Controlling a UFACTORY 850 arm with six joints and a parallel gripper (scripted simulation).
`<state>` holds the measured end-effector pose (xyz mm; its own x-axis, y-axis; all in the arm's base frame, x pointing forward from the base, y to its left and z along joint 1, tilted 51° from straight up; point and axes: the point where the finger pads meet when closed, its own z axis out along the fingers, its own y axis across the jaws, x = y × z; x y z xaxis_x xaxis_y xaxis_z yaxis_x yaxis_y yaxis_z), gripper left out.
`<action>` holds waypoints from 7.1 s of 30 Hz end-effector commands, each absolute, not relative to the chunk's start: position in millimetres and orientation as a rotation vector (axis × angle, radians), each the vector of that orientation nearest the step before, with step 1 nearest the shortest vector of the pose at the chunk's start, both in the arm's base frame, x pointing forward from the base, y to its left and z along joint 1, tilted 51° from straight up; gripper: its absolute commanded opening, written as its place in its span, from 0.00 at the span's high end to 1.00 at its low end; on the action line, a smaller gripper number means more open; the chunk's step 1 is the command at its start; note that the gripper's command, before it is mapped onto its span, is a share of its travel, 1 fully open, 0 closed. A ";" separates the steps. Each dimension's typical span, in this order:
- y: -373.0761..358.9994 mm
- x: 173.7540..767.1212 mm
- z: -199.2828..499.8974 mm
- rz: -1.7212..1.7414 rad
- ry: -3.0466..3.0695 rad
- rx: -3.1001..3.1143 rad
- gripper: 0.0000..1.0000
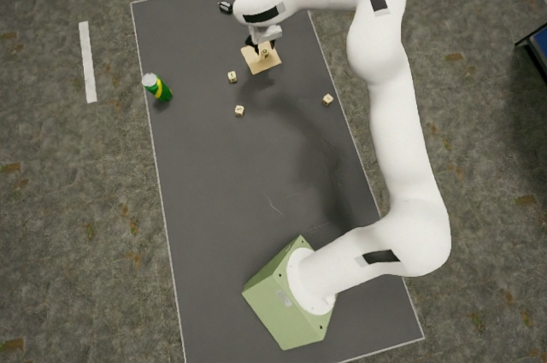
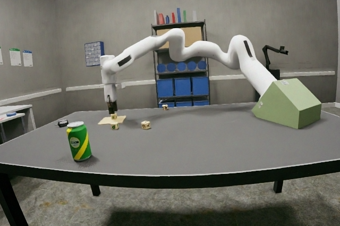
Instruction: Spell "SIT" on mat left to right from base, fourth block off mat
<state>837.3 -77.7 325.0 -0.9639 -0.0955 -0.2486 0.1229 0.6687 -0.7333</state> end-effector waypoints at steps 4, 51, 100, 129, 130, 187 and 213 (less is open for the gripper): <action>-76.9 838.0 326.4 -1.178 2.617 0.022 0.31; -81.2 839.4 322.7 -1.178 2.617 0.022 0.31; -102.9 846.5 304.0 -1.178 2.617 0.022 0.31; -102.9 846.5 304.0 -1.178 2.617 0.022 0.72; -102.9 846.5 304.0 -1.178 2.617 0.022 0.72; -29.2 822.7 367.3 -1.178 2.617 0.022 0.72; -106.7 792.6 440.6 -1.135 2.574 0.185 0.72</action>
<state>792.7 -106.5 438.3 -0.9412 -0.0109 -0.3376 0.2420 0.6754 -0.6966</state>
